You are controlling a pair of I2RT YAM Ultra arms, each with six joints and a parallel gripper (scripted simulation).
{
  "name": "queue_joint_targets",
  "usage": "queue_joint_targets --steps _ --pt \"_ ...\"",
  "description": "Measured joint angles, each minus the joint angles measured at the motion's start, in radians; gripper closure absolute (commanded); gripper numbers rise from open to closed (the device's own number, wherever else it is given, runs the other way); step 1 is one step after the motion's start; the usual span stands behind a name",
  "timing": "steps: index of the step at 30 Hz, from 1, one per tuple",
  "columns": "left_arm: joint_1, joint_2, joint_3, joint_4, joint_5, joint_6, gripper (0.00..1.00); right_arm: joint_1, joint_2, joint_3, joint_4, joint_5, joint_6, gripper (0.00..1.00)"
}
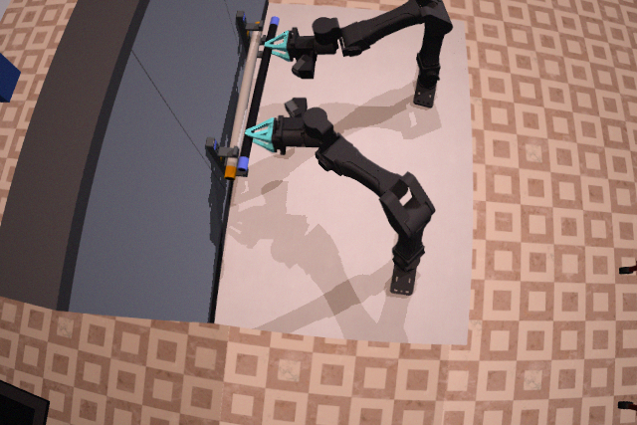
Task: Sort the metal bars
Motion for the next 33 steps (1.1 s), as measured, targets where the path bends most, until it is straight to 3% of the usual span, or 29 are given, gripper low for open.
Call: queue_joint_targets --steps 33 --pt "-0.011 -0.024 0.177 -0.17 -0.021 0.033 1.0 -0.005 -0.045 0.154 -0.183 0.005 0.008 1.0"
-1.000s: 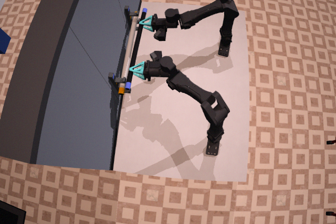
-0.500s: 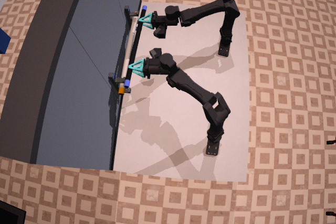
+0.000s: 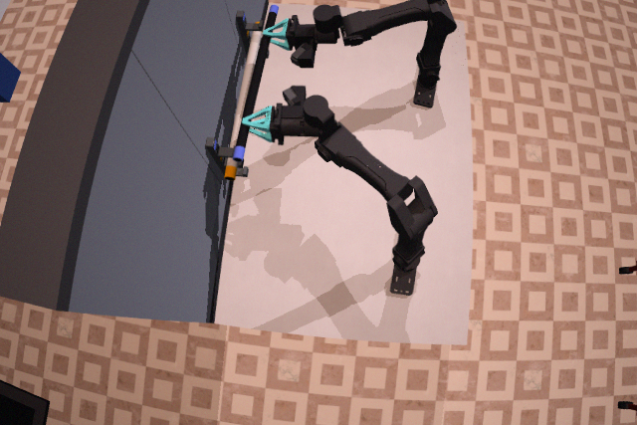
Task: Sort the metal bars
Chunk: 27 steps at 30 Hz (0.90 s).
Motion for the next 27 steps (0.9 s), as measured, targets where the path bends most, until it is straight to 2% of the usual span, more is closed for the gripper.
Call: queue_joint_targets --steps 27 --pt "-0.005 -0.005 0.045 -0.029 -0.004 0.025 1.0 -0.001 -0.011 0.028 -0.022 0.0 0.003 1.0"
